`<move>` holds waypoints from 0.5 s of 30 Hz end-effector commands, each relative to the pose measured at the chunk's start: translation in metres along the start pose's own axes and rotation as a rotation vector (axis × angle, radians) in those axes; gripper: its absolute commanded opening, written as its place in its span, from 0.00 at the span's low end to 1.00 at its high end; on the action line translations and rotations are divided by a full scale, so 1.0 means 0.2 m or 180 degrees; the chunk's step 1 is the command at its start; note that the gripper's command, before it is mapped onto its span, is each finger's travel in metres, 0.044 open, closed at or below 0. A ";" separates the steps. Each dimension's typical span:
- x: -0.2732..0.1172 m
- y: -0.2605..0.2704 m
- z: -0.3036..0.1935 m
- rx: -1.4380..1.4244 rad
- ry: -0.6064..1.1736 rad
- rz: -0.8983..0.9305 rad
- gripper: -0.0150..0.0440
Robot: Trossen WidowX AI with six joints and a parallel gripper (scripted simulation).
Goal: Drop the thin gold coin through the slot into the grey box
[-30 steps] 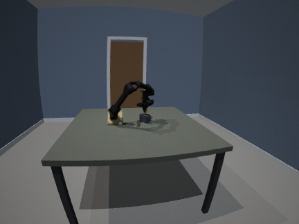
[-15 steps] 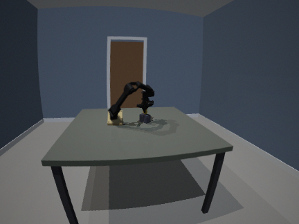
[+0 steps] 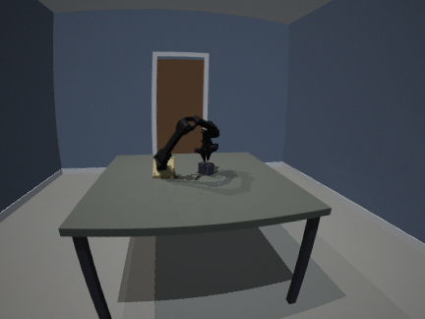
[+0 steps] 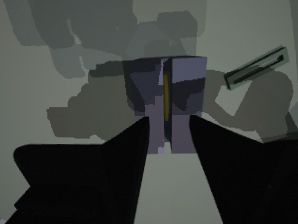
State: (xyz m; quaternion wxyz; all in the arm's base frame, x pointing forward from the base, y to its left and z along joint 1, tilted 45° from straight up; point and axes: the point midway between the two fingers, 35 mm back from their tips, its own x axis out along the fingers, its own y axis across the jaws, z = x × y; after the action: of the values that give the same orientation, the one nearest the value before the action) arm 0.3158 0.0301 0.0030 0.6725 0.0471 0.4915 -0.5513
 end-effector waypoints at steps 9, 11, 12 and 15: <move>-0.14 0.00 0.00 -0.0010 -0.0001 0.0001 0.93; -0.26 -0.01 0.00 -0.0015 -0.0007 -0.0008 1.00; -0.30 -0.02 0.00 -0.0015 -0.0009 -0.0012 1.00; -0.31 -0.02 0.00 -0.0015 -0.0010 -0.0013 1.00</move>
State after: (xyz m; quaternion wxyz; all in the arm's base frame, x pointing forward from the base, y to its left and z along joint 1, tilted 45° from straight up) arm 0.3197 0.0703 0.0452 0.6771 0.0432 0.4900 -0.5473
